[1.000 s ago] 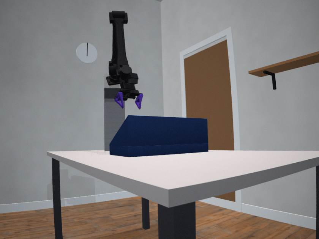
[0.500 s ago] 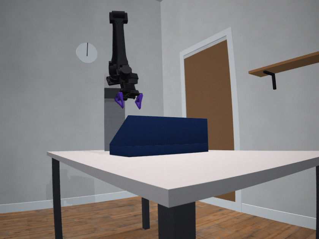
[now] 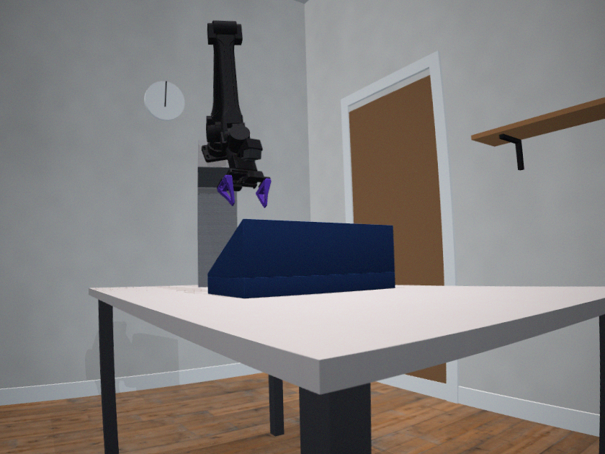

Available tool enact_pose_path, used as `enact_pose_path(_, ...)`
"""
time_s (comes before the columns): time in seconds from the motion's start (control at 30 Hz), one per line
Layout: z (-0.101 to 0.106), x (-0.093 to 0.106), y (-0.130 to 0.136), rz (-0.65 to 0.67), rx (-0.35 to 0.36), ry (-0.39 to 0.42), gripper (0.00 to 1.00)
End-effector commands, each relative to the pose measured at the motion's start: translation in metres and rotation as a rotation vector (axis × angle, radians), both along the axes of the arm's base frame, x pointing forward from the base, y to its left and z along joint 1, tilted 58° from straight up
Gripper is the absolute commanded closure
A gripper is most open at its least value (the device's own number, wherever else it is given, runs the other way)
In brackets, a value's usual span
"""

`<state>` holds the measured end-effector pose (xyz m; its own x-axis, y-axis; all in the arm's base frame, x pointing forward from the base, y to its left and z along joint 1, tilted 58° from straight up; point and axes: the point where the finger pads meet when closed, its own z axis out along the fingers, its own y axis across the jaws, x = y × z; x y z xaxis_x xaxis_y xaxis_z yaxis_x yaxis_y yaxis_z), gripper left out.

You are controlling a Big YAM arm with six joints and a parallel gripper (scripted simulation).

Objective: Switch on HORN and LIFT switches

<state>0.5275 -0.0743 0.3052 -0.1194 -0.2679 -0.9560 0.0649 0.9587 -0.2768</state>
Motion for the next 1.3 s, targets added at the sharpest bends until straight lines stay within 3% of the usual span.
enact_pose_path(0.0, 0.022, -0.001, 0.001, 0.005, -0.016, -0.039, 0.0)
enact_pose_path(0.47, 0.022, -0.001, 0.001, 0.005, -0.016, -0.039, 0.0)
enact_pose_path(0.5, 0.022, -0.001, 0.001, 0.005, -0.016, -0.039, 1.0)
enact_pose_path(0.77, 0.014, -0.013, 0.0, 0.001, -0.014, -0.022, 1.0)
enact_pose_path(1.27, 0.017, -0.062, 0.002, -0.004, -0.015, -0.02, 1.0)
